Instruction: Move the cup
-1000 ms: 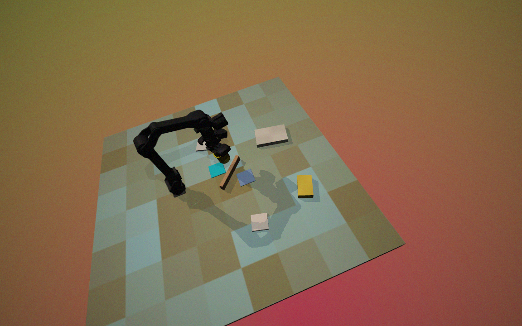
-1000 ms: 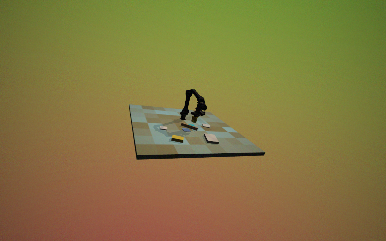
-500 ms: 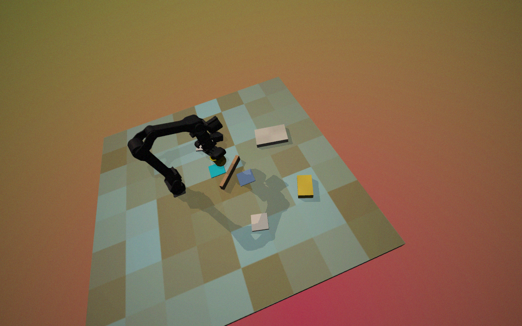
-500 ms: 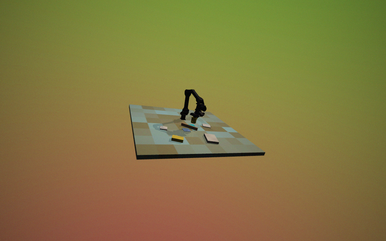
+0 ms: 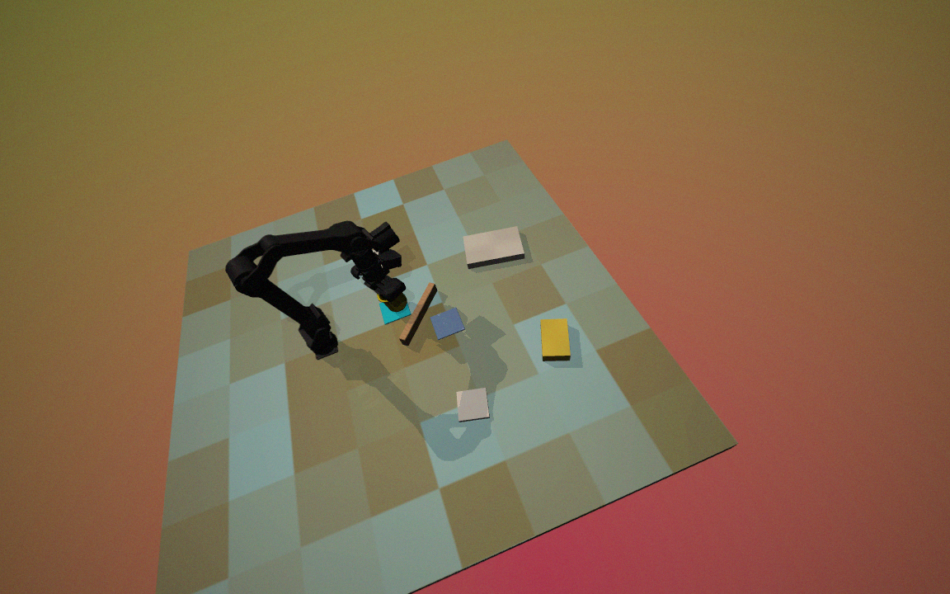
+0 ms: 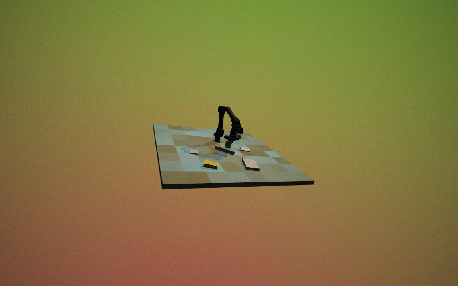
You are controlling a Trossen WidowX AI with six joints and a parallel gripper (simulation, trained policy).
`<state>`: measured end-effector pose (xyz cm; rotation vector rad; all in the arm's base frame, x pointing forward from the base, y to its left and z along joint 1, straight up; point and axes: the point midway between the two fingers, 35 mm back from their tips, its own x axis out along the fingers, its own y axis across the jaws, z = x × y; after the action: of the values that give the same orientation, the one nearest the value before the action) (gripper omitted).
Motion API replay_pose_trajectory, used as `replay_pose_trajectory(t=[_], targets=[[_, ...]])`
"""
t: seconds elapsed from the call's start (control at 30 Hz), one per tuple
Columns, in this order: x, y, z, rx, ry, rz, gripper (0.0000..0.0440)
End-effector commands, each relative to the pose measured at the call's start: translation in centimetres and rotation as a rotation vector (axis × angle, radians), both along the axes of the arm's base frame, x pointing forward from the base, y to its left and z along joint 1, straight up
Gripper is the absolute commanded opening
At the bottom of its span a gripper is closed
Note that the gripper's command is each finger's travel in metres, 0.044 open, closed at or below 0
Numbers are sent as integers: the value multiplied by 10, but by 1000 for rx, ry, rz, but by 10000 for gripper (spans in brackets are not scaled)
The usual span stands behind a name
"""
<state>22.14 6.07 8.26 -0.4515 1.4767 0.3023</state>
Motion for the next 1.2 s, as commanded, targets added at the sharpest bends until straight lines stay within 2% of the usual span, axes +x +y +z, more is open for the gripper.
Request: replay_pose_trajectory(t=[0.0, 0.3, 0.47, 0.53, 1.17], targets=[[-5, -1, -4, -4, -4, -9, 29], [-12, -5, -16, -3, -17, -34, 58], [-11, -6, -11, 5, -38, -53, 133], [-10, -6, -9, 10, -47, -60, 146], [-11, -3, -10, 19, -98, -62, 116]])
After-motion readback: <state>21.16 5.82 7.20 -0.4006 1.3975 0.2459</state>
